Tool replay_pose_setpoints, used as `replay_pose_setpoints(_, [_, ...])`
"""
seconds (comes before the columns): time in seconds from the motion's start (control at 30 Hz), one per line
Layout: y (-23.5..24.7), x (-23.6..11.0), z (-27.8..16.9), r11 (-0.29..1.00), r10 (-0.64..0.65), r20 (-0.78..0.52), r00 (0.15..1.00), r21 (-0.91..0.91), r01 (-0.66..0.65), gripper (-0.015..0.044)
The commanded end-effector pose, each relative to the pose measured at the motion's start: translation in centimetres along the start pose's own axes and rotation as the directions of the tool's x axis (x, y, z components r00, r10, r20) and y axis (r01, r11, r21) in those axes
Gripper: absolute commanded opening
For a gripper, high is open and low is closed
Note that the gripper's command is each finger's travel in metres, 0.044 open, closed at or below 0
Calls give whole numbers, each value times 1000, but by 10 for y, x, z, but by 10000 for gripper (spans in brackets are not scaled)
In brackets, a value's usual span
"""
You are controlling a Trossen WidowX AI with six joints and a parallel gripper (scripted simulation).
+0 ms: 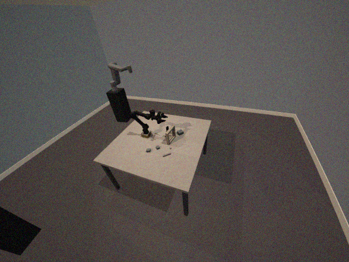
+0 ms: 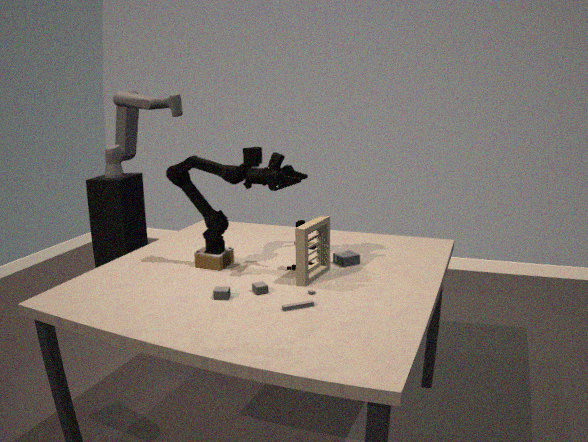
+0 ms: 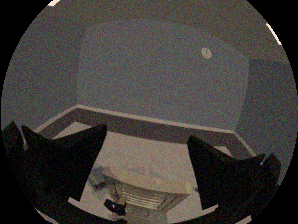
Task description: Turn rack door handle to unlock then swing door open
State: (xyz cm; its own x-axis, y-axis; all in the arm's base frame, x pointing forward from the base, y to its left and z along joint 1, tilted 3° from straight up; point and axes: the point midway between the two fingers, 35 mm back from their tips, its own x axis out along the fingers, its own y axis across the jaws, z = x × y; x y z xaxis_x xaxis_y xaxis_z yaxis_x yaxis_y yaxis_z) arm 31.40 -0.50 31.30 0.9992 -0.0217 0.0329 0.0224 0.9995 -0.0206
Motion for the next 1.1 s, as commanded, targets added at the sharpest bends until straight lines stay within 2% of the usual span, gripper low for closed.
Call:
replay_pose_setpoints(0.0, [0,0,0,1000,0,-4,1000,1,0,374])
replay_pose_setpoints(0.1, [2,7,-5,1000,6,-59,998,14,-5,299])
replay_pose_setpoints(0.57, [14,34,-35,996,36,-377,925,88,-3,299])
replay_pose_setpoints(1.07, [25,43,-67,991,52,-671,740,128,47,299])
